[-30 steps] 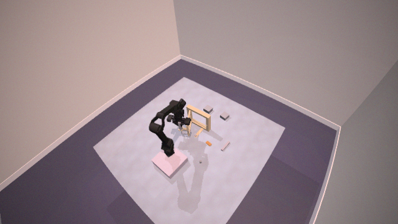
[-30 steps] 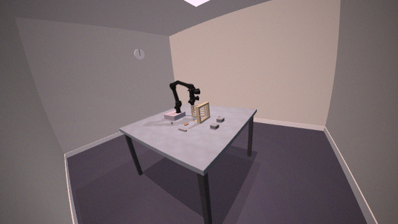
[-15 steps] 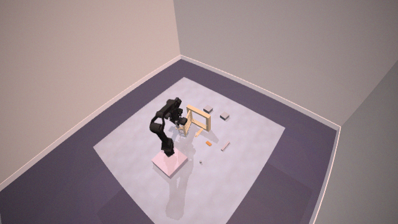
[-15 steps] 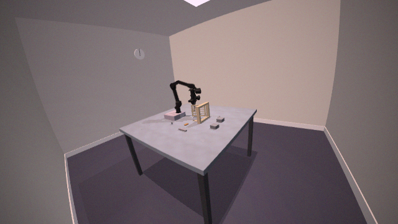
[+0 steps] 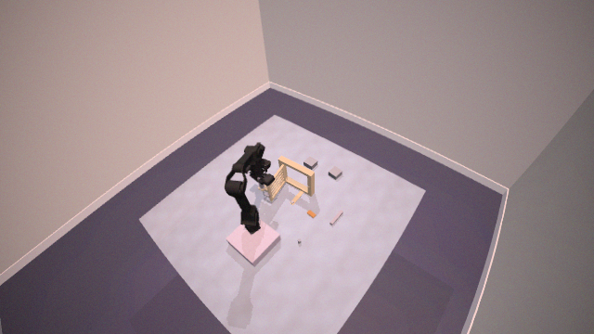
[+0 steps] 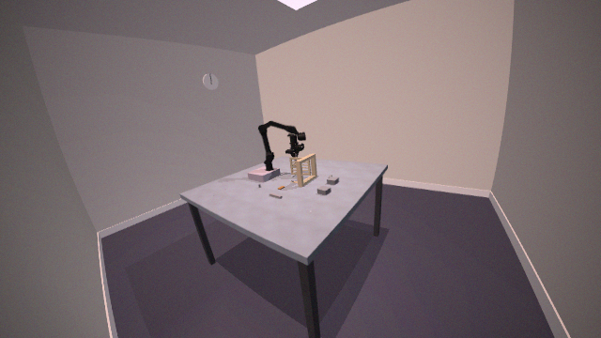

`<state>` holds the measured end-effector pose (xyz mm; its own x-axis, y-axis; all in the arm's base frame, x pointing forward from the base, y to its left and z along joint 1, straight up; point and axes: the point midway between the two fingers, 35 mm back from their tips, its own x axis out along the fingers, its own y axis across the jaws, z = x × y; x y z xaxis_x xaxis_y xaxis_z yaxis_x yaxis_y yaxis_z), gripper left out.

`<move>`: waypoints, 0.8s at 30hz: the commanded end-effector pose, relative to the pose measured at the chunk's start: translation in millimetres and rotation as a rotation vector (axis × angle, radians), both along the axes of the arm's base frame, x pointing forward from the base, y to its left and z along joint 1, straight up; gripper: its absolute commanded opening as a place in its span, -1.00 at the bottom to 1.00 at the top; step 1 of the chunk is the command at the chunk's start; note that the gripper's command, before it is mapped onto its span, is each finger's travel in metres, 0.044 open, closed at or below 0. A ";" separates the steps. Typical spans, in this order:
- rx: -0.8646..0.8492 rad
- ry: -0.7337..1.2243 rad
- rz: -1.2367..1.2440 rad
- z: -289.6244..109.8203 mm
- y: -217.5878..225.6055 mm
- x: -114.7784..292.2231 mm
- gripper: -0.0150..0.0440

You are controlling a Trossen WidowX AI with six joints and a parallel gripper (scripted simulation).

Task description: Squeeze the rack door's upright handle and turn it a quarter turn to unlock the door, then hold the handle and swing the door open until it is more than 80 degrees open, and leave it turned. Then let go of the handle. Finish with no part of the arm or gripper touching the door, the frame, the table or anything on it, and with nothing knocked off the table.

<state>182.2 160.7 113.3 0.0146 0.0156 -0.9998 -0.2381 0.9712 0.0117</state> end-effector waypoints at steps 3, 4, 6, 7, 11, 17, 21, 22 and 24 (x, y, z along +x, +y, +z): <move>0.000 0.001 -0.114 0.6 14.5 0.5 -0.43; 0.000 0.001 -0.128 0.7 16.8 0.5 -0.43; 0.001 0.002 -0.157 0.7 21.4 0.4 -0.43; 0.001 0.002 -0.168 0.7 23.2 0.4 -0.43; 0.002 0.002 -0.177 0.8 24.8 0.2 -0.43; 0.002 0.002 -0.177 0.8 24.8 0.2 -0.43; 0.002 0.002 -0.177 0.8 24.8 0.2 -0.43; 0.002 0.002 -0.177 0.8 24.8 0.2 -0.43; 0.002 0.002 -0.177 0.8 24.8 0.2 -0.43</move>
